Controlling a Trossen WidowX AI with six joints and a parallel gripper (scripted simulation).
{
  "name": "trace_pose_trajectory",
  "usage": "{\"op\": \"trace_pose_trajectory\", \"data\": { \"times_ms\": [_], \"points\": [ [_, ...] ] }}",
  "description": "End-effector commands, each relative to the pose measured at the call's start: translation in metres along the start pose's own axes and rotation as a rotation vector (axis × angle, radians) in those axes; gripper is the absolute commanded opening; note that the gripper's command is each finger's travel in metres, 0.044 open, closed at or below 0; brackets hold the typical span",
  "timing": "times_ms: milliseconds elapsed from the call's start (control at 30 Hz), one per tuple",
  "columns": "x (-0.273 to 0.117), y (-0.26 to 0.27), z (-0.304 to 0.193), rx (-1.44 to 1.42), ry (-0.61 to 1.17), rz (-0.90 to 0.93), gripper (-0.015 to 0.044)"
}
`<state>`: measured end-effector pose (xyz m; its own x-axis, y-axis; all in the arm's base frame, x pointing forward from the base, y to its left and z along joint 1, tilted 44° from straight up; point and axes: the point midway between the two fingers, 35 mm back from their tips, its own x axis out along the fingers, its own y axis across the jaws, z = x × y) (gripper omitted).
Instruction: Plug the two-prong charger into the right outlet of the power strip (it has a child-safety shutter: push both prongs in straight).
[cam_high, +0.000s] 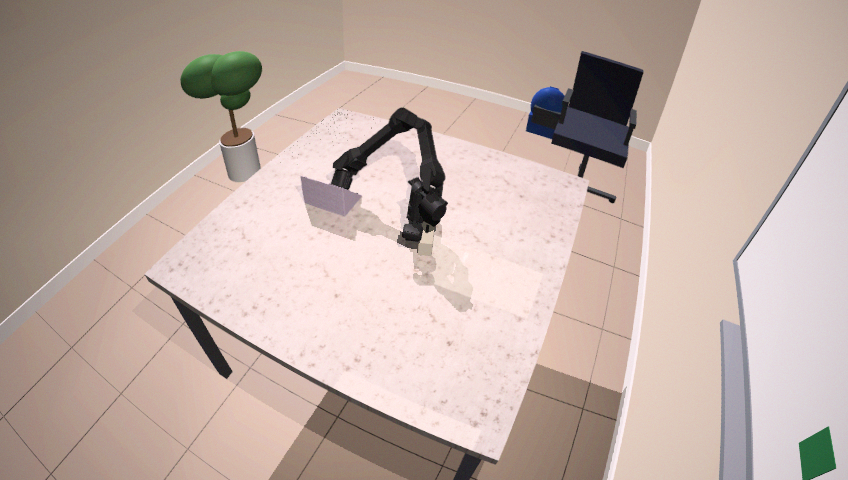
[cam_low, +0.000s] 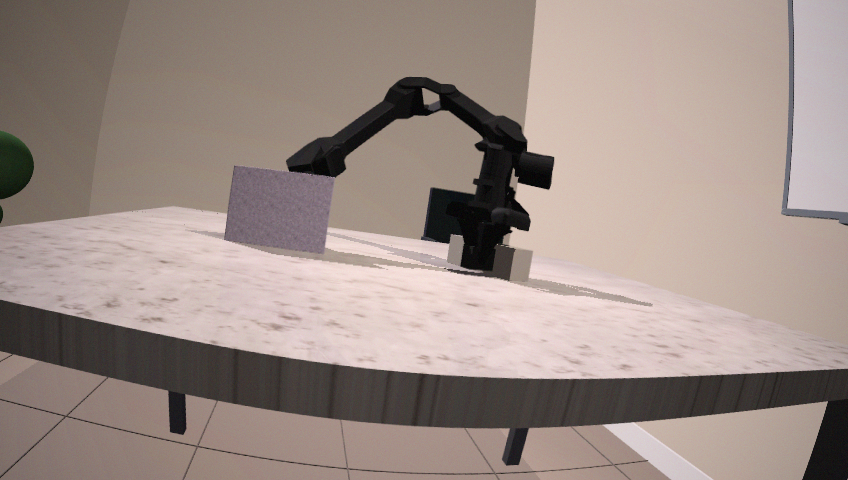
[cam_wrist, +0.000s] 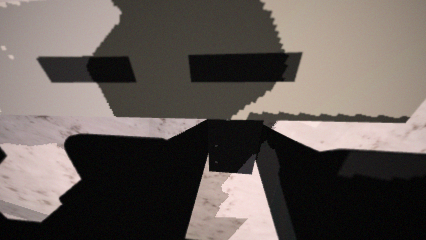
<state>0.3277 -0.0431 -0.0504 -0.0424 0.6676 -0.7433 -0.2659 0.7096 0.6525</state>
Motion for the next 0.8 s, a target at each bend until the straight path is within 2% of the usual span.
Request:
{"op": "trace_pose_trajectory", "data": {
  "times_ms": [0,767],
  "points": [
    [-0.0015,0.0007,0.0079,-0.02,-0.02,-0.002,0.0],
    [0.0003,-0.0001,-0.0002,0.0,0.001,0.0,0.0]
  ]
}}
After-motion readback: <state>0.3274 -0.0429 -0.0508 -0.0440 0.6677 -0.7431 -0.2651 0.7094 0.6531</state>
